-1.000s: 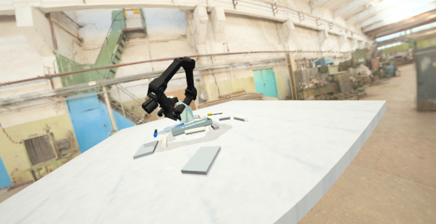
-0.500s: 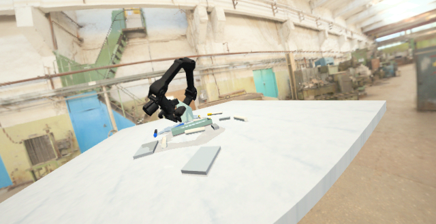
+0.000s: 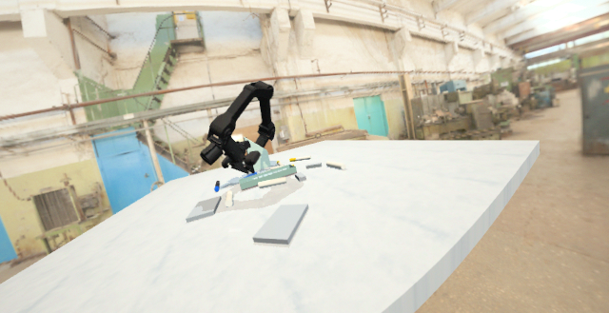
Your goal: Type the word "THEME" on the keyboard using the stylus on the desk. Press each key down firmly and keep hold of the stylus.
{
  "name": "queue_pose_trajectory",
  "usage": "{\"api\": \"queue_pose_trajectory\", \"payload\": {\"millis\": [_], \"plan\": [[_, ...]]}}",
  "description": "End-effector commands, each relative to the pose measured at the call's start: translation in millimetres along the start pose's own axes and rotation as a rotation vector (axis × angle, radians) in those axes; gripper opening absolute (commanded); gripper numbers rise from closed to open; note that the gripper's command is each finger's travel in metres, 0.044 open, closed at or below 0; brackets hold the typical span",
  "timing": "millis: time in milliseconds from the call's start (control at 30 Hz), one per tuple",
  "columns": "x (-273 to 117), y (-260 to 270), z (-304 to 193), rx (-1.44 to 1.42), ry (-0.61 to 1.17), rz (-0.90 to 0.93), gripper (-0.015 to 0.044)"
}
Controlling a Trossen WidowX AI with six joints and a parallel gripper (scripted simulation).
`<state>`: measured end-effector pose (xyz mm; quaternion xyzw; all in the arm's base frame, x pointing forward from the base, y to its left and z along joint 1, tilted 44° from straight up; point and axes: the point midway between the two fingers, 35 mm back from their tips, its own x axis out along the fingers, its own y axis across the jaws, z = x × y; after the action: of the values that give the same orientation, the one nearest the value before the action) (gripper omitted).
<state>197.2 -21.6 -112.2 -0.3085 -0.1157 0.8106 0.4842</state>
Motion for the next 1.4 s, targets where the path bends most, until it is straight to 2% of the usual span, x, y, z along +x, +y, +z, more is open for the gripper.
{"api": "queue_pose_trajectory", "payload": {"millis": [0, 567, 733, 800, 1100, 1367], "plan": [[4, -1, -2, 0.004, -0.002, -0.002, 0.0150], [13, -1, -7, 0.004, -0.002, -0.003, 0.0150], [11, 0, -6, 0.000, -0.002, 0.000, 0.0019], [11, 0, -6, 0.000, -0.002, 0.000, 0.0005], [8, 0, -5, 0.000, -0.001, 0.000, 0.0000], [-31, 0, 18, 0.002, -0.001, 0.000, 0.0000]]}}
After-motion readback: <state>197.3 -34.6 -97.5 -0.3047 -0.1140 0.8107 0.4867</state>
